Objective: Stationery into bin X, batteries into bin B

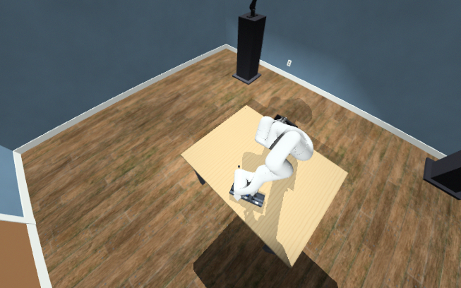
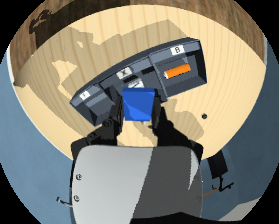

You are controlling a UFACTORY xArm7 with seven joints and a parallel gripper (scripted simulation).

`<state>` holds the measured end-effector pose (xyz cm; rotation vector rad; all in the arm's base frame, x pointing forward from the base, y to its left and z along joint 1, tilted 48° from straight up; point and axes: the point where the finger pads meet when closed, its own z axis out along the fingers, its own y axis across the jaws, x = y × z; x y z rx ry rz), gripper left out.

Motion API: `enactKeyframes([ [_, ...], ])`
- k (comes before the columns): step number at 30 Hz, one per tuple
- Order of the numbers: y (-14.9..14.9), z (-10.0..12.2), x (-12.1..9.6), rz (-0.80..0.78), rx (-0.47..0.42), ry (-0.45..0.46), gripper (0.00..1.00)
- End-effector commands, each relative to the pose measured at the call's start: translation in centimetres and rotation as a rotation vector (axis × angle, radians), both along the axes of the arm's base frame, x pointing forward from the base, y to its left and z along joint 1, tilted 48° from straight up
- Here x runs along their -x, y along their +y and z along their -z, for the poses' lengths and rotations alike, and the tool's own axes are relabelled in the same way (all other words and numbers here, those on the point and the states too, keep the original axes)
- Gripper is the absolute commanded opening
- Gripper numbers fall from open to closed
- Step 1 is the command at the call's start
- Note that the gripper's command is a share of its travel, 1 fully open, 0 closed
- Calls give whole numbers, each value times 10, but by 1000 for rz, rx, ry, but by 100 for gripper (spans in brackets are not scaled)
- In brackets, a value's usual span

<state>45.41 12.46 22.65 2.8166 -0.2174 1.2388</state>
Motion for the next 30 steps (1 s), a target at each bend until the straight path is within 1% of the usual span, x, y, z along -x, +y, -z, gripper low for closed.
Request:
enactKeyframes([
  [1,0,-1,0,-117,105,8,0],
  [15,0,-1,0,-343,316,29,0],
  [17,0,-1,0,-343,316,29,0],
  [18,0,-1,0,-366,331,27,0],
  [30,0,-1,0,-366,331,27,0],
])
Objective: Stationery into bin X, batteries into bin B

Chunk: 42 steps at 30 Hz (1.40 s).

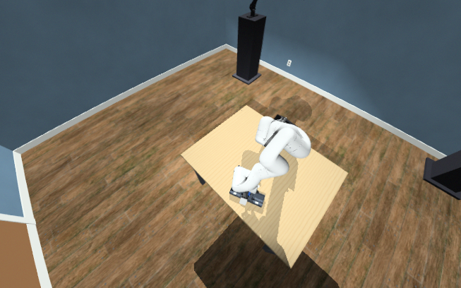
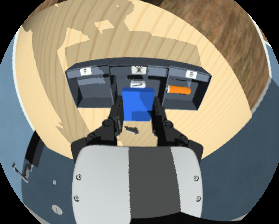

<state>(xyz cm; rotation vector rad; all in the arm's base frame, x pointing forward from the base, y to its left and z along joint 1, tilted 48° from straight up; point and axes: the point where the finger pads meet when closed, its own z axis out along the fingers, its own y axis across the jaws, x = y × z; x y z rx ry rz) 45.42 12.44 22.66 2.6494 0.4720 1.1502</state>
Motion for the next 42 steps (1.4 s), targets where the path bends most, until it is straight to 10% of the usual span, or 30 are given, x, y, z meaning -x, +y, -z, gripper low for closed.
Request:
enactKeyframes([
  [1,0,-1,0,-8,-1,-5,0],
  [42,-3,26,-30,-8,-1,-5,0],
])
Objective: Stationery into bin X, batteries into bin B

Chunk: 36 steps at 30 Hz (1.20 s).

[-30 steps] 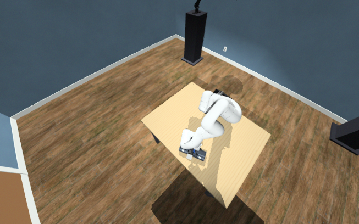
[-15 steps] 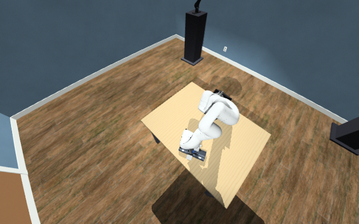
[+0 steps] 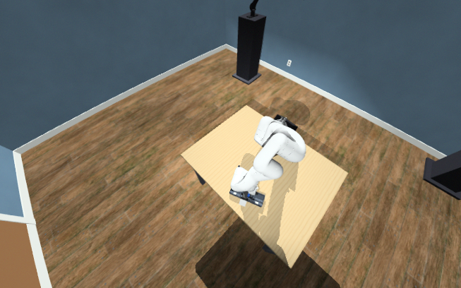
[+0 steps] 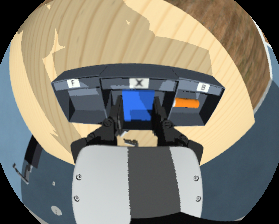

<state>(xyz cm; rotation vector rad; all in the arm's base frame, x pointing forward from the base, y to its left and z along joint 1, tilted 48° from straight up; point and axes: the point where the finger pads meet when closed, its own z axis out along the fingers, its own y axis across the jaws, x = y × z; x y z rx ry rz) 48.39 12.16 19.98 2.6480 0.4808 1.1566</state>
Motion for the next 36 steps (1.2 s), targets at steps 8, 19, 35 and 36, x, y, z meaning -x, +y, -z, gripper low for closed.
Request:
enactKeyframes([
  [8,0,-1,0,-1,-1,-2,47],
  [19,0,-1,0,-1,-1,-2,47],
  [35,1,-9,10,-1,-1,-2,47],
  [36,1,-10,11,-1,-1,-2,47],
])
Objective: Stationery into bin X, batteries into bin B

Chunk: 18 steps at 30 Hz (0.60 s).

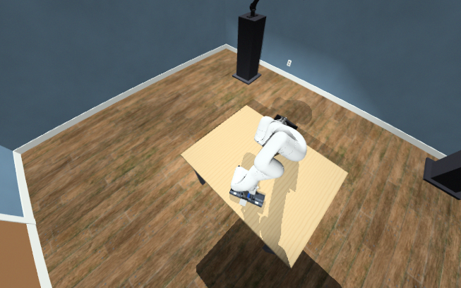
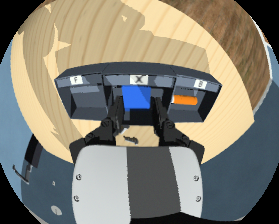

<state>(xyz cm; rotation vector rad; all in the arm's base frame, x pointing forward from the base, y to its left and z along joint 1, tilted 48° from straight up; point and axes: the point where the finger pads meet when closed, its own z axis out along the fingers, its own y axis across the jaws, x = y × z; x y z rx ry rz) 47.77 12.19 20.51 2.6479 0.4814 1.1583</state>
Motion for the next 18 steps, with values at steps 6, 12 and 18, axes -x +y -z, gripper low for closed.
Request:
enactKeyframes([
  [6,1,-10,10,0,0,-1,47],
  [12,1,-14,14,0,0,-1,47],
  [18,2,-22,23,0,0,-1,47],
])
